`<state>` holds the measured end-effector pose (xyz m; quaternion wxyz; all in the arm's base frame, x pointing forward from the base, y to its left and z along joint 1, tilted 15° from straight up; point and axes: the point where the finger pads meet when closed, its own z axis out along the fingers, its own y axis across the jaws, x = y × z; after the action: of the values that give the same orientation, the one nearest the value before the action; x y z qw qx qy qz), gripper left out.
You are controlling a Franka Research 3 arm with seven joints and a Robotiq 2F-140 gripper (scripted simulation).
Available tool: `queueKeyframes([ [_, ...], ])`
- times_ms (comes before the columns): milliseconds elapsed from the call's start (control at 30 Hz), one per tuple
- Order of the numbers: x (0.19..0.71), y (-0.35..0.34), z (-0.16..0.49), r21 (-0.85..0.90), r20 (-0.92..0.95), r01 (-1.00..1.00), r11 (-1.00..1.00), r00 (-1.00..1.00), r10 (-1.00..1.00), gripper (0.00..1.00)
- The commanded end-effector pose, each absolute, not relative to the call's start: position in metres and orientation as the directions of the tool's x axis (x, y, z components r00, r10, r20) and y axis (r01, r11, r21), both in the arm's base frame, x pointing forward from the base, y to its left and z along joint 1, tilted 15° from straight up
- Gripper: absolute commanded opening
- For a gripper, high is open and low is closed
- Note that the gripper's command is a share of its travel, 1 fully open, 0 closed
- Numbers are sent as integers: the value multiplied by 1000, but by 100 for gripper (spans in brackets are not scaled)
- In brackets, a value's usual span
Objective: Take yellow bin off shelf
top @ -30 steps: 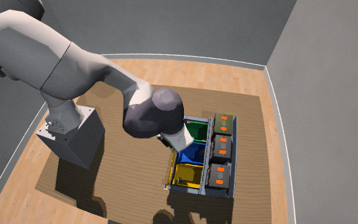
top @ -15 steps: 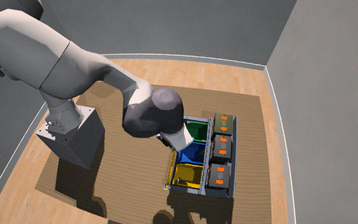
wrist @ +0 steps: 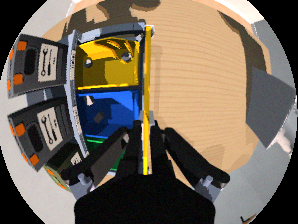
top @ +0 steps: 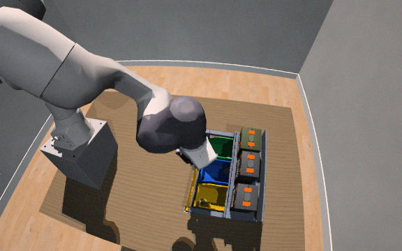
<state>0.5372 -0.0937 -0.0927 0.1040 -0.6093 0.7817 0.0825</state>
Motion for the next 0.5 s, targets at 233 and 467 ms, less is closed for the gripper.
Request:
queueKeyframes([
  [233, 537, -98, -79, 0, -261, -970, 242, -234, -937, 0],
  [467, 537, -98, -79, 0, -261, -970, 242, -234, -937, 0],
])
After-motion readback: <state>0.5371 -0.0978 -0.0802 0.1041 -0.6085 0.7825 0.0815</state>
